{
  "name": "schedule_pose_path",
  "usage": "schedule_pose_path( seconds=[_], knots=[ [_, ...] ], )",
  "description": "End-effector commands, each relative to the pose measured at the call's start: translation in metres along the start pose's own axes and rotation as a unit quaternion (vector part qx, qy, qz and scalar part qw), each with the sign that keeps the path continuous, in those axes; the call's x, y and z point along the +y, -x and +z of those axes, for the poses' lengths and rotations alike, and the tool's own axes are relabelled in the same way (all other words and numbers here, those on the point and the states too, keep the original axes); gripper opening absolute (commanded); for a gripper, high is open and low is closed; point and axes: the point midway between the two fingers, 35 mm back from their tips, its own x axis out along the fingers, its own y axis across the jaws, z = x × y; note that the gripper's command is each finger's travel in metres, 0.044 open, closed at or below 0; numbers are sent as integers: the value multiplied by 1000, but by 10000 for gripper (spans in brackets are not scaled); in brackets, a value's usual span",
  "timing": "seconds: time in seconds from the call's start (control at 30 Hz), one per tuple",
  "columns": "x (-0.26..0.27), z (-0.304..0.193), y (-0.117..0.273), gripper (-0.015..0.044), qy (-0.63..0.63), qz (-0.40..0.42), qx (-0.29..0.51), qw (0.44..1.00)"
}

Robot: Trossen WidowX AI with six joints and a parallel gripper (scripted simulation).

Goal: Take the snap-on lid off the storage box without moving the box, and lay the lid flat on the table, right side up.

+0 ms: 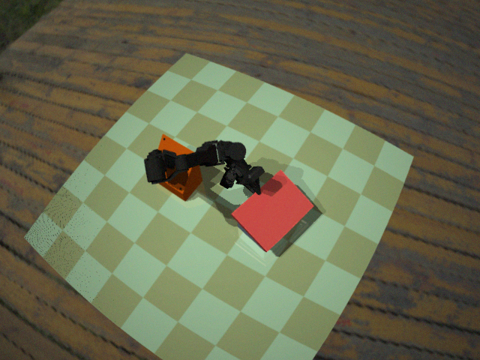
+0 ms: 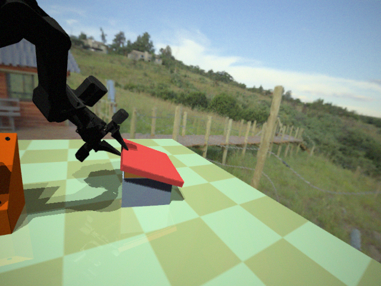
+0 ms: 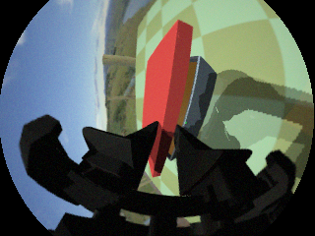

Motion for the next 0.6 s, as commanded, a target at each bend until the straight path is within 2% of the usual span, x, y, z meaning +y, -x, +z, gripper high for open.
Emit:
schedule_pose_path(
  seconds=[0.0,0.57],
  knots=[
    [7,0,2,0,-5,2,-2,1000],
    [31,0,8,0,-5,2,-2,1000]
  ],
)
